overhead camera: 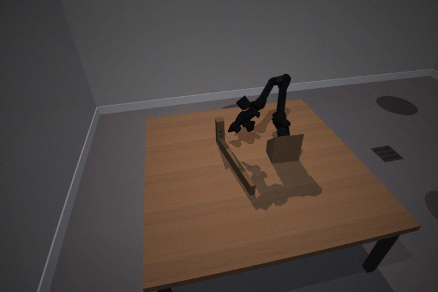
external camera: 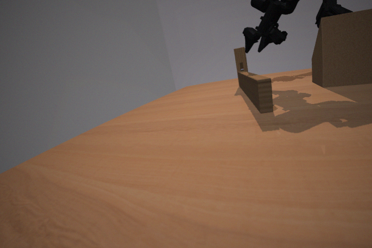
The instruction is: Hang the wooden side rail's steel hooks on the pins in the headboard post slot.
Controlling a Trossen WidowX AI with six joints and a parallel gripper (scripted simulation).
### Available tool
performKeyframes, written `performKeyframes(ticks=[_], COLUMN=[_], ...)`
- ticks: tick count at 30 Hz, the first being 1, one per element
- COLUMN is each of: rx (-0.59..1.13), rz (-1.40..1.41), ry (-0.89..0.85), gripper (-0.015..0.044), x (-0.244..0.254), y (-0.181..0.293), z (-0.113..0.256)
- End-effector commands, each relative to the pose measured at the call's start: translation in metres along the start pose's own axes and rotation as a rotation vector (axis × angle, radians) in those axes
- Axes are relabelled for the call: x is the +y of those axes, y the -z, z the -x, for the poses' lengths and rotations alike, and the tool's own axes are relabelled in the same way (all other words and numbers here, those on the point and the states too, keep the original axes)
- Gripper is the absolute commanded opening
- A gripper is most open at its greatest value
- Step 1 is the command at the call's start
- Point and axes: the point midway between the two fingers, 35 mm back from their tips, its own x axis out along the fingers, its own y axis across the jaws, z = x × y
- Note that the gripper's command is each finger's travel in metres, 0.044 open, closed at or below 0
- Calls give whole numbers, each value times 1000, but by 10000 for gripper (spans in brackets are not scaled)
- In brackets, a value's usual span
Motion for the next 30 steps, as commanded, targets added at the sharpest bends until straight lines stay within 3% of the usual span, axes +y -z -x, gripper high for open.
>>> performKeyframes(ticks=[1, 6, 18, 30], rx=[3, 6, 38, -55], rz=[-9, 42, 916, 1682], ry=[-3, -4, -82, -216], gripper=[440, 440, 440, 440], x=[0, -2, -27, -35], y=[0, 1, 1, -3], z=[0, 0, -5, -7])
